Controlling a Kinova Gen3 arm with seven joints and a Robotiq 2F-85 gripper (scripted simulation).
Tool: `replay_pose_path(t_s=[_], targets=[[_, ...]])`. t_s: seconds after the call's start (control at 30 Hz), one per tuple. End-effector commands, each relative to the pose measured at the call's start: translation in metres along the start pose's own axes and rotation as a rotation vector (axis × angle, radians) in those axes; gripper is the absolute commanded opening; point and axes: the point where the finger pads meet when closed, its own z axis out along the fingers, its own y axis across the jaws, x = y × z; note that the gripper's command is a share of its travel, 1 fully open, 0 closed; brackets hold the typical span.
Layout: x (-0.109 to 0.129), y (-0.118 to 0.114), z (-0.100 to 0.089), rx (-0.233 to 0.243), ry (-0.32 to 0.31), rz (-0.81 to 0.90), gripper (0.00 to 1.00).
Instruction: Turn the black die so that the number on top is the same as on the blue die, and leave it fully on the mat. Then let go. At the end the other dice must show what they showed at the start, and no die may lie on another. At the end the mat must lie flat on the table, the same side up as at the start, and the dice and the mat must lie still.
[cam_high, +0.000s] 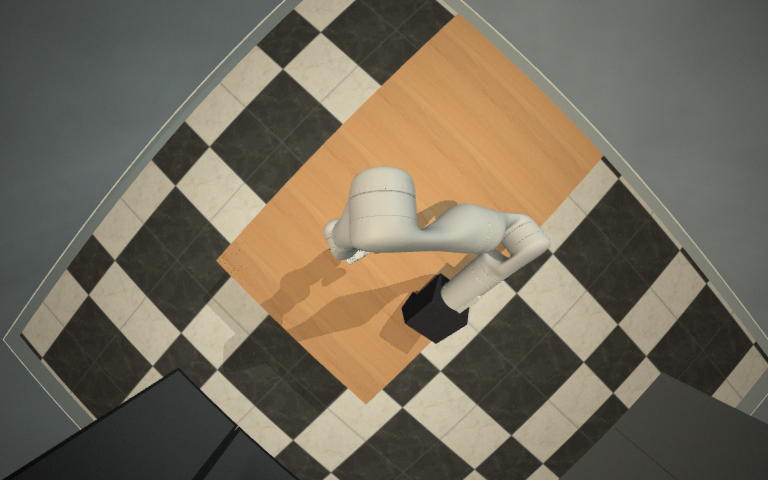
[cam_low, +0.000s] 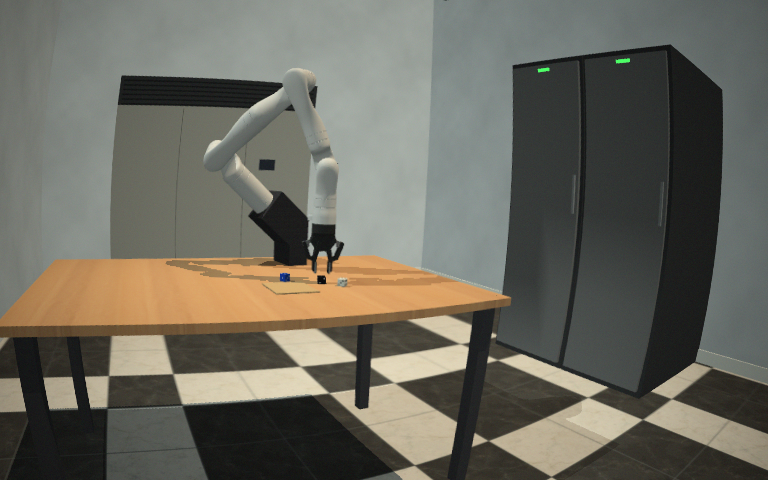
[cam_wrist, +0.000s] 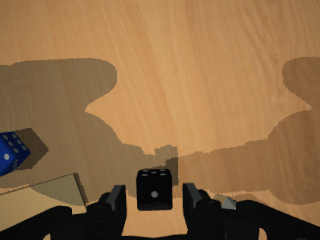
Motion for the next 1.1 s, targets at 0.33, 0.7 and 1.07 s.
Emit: replay_pose_path(t_s=[0.33,0.7,1.07], targets=[[0.0,0.001,0.003,-0.002,-0.001,0.0,0.41],[0.0,0.001,0.022,-0.002,-0.001,0.0,0.41],[0.0,0.001,0.03,-0.002,-0.001,0.0,0.41]])
